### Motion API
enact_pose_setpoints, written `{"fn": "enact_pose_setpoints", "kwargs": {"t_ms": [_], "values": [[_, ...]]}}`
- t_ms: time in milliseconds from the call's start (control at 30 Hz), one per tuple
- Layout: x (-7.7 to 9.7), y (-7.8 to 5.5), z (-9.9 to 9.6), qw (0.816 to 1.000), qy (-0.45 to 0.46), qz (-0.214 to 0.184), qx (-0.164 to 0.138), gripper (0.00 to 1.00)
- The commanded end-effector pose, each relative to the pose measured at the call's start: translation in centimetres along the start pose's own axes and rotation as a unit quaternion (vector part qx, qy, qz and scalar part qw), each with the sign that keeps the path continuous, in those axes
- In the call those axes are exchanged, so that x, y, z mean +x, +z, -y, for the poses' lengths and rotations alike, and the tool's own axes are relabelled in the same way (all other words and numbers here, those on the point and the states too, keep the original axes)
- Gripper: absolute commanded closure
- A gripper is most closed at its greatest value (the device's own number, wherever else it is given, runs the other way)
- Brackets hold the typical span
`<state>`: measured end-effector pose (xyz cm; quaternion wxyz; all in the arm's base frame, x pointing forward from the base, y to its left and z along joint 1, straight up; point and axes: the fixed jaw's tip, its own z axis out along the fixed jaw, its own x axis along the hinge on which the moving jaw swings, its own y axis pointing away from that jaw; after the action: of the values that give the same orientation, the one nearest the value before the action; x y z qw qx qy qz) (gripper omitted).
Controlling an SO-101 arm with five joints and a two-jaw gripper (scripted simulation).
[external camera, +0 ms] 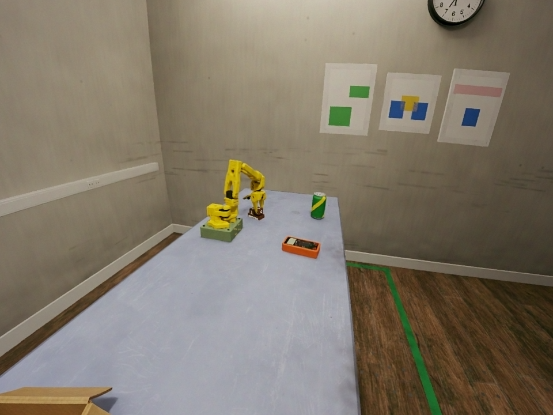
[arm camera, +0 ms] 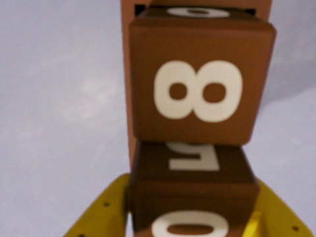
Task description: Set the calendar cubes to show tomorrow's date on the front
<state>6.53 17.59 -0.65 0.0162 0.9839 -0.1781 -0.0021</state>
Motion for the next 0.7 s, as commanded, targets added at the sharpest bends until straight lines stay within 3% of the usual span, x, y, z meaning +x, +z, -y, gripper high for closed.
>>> {"fn": "enact_pose_setpoints", "kwargs": {"t_ms": [0, 233, 667], "values": [[0.2, -0.5, 0.3, 1.000, 0.010, 0.001, 0.011, 1.00], [0.2, -0.9, 0.3, 1.000, 0.010, 0.001, 0.011, 1.00], [0.2, -2.8, 0.0, 1.000, 0.010, 0.001, 0.011, 1.00]]}}
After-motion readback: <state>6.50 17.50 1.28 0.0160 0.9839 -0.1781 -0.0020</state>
